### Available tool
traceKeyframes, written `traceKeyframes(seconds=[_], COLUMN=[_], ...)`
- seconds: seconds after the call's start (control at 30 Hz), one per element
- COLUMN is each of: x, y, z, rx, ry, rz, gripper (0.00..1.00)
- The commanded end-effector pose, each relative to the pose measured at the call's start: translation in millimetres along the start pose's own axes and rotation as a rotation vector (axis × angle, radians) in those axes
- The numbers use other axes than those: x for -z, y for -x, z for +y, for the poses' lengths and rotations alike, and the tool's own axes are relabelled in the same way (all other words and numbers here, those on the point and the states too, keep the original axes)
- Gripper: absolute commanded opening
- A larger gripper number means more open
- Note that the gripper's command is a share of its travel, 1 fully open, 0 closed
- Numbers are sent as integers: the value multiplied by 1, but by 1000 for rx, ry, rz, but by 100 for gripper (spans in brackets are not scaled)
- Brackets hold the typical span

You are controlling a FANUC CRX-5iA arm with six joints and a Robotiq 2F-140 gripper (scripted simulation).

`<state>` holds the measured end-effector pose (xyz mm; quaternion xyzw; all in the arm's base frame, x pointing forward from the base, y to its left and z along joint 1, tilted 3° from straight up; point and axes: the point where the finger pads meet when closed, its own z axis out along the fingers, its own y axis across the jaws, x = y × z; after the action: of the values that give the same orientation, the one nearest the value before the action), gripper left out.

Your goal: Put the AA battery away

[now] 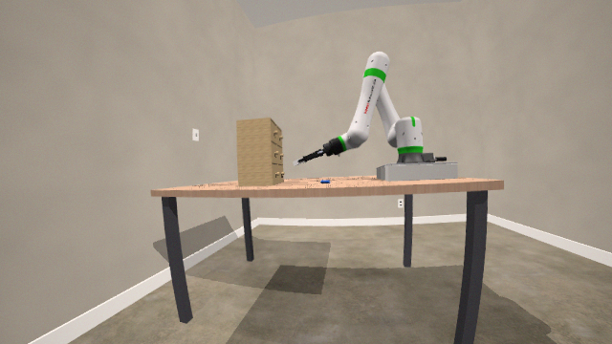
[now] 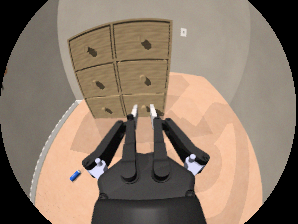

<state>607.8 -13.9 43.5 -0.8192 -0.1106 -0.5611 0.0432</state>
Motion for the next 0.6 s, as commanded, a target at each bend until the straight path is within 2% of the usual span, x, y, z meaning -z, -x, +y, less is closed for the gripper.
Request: traceKeyframes(seconds=[0.0,0.3,0.57], x=[-10,-45,-51], y=[8,34,39], z=[0,0,0], rx=[0,0,0], ry=[0,0,0], rz=[0,0,0], gripper=[20,20,20])
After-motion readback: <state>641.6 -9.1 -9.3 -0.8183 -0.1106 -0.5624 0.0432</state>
